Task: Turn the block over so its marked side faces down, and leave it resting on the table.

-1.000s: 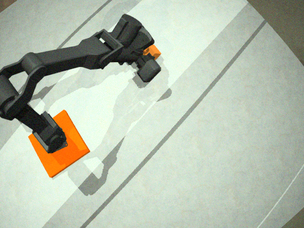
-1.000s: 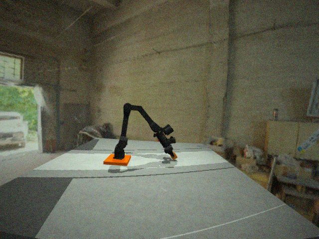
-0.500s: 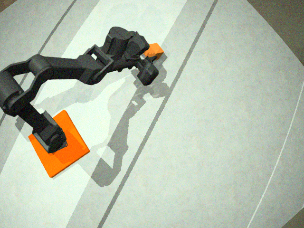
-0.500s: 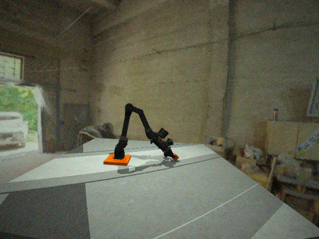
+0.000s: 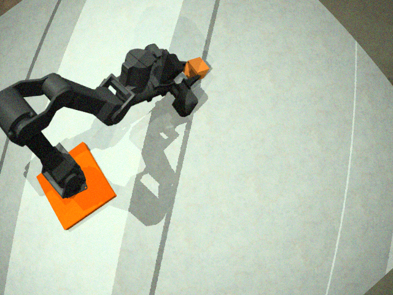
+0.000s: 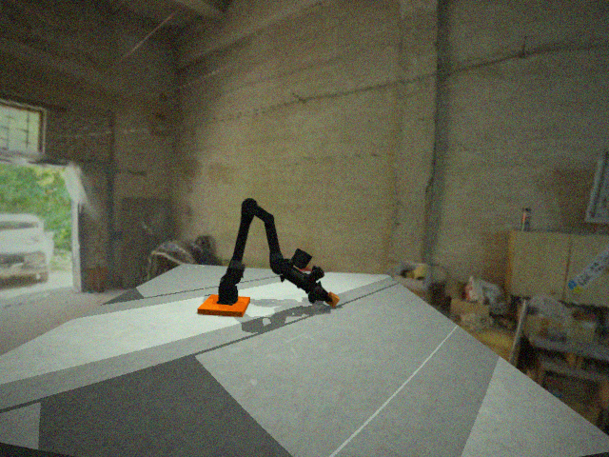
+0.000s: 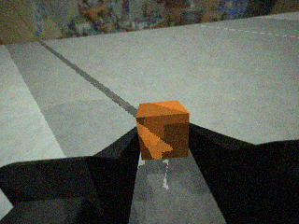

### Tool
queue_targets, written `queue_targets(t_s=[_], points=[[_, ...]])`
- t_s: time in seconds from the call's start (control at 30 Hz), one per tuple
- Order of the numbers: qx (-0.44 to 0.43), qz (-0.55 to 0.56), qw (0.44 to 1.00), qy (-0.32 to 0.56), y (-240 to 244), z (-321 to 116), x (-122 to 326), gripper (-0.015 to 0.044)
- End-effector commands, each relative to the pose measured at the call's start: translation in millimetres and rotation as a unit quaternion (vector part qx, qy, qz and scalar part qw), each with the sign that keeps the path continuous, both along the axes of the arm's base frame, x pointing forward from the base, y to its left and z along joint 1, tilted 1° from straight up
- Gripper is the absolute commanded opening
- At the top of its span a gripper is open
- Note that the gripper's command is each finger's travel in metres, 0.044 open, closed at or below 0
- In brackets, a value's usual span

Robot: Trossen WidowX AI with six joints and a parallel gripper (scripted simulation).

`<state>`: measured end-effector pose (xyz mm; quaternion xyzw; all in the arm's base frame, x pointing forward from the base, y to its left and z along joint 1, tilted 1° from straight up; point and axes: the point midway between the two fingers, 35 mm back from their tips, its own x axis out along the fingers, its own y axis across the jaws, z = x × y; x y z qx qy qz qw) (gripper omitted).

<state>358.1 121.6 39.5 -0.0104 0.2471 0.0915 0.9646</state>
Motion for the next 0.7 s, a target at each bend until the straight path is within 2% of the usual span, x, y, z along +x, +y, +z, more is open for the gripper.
queue_targets(t_s=[0.0,0.4,0.67], points=[[0.0,-0.001,1.0,-0.013,-1.0,1.9,-1.1,0.0],[0.0,-0.001,1.0,-0.013,-1.0,1.9,-1.1,0.0],[0.0,-0.001,1.0,-0.013,-1.0,1.9,-1.1,0.021]])
